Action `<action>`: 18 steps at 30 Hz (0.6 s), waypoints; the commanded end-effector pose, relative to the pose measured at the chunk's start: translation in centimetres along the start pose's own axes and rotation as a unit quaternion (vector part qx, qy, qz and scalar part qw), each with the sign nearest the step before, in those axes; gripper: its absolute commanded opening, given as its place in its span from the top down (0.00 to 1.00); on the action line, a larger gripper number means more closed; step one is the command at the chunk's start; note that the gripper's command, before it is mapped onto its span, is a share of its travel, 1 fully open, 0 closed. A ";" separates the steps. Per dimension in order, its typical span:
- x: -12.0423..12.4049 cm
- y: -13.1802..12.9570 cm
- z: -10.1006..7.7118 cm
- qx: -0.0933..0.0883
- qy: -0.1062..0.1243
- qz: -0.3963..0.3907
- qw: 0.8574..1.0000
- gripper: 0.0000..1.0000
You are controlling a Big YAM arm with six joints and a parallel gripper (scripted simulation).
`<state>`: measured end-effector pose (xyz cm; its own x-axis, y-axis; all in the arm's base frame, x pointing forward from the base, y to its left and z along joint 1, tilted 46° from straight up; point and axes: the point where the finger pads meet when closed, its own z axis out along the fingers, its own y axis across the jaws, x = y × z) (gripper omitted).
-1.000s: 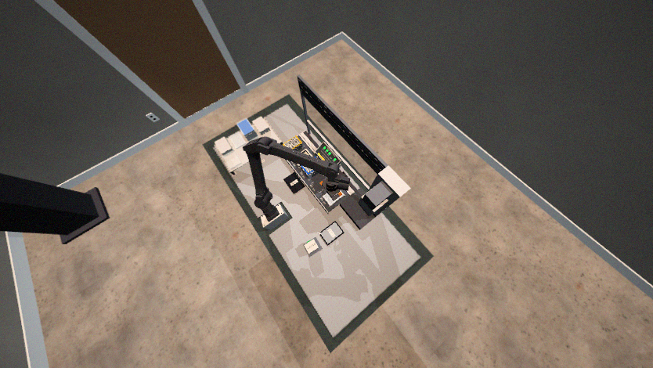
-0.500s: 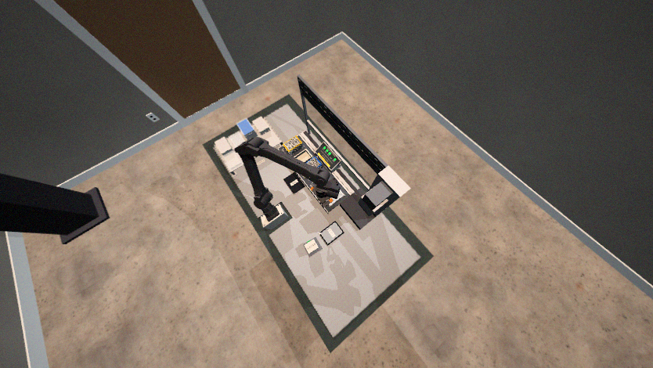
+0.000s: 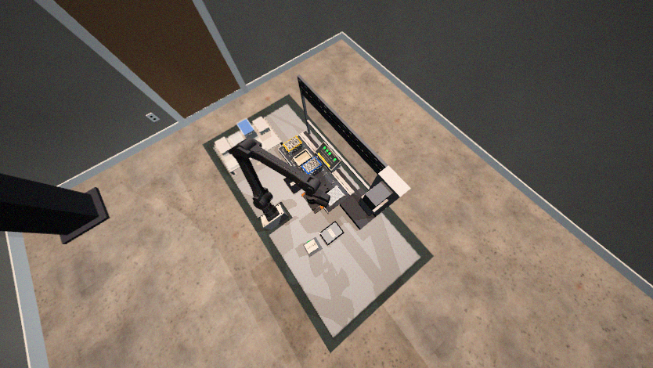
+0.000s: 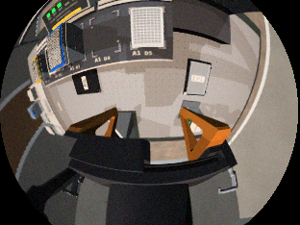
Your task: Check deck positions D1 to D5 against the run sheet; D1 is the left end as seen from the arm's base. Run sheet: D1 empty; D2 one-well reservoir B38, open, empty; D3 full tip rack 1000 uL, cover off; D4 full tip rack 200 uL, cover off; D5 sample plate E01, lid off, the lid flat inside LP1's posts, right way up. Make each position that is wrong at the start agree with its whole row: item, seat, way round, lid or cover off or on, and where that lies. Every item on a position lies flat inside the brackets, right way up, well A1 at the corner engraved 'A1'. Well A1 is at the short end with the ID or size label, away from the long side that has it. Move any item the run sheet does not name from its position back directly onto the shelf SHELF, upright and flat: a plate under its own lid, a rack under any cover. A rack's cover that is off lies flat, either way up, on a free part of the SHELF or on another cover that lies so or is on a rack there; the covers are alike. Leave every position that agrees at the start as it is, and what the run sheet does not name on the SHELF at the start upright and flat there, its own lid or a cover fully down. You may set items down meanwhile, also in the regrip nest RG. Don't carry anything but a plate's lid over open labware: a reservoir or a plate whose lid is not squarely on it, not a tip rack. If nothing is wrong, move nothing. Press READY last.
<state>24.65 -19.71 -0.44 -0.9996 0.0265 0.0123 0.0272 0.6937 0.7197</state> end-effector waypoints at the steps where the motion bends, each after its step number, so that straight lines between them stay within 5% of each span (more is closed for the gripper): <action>1: 1.3 0.2 -2.0 0.010 -0.017 -0.015 1.000 0.00; 4: 1.0 0.0 -2.4 0.014 -0.019 -0.017 1.000 0.00; 5: -1.0 -0.1 -3.4 0.031 -0.019 -0.038 0.999 0.00; 18: -0.1 -0.2 -3.2 0.025 -0.022 -0.026 0.999 0.00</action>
<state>23.70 -20.20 0.05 -0.9997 0.0166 -0.0153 0.0007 0.7004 0.7138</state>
